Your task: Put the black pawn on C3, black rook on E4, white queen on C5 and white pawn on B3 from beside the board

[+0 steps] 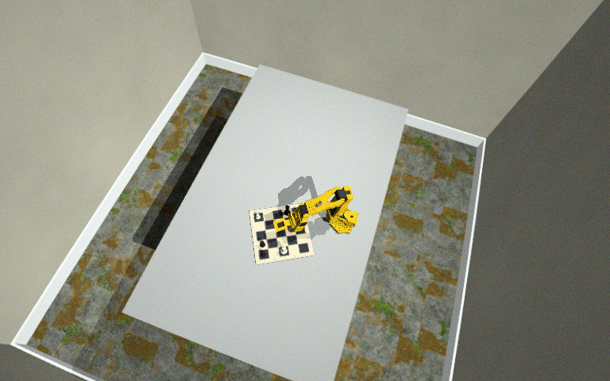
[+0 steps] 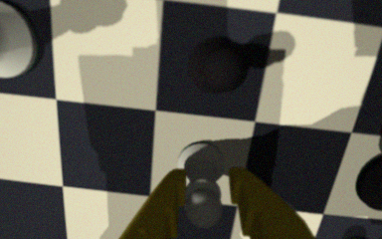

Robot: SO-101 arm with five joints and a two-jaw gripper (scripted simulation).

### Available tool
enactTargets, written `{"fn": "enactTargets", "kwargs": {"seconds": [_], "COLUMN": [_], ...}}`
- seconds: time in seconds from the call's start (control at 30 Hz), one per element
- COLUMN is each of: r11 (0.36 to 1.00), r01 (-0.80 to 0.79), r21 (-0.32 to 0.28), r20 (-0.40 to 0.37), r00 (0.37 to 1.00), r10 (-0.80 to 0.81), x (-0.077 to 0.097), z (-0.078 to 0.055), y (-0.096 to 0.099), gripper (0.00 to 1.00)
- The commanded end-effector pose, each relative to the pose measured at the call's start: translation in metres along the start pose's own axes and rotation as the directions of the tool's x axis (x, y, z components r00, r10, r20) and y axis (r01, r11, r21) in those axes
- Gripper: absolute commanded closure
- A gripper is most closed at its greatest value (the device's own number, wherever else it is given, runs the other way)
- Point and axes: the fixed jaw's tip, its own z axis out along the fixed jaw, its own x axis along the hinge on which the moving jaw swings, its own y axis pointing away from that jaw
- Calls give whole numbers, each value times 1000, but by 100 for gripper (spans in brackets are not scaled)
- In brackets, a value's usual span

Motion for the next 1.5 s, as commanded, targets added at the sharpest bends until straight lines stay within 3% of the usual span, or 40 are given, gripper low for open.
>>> {"fn": "enactTargets", "kwargs": {"seconds": [0.0,0.87,1.3,1.47], "r11": [1000,1000,1000,1000], "r01": [-6,-6,-6,-6], "r21": [-2,-7,-7,-7], "r20": [-19,-19,-19,-18], "r00": [1000,1000,1000,1000], "r10": [6,6,6,6], "x": [4,4,-1,-5], "z": [4,2,-15,-28], "y": [1,4,4,4], "gripper": [91,91,91,91]}}
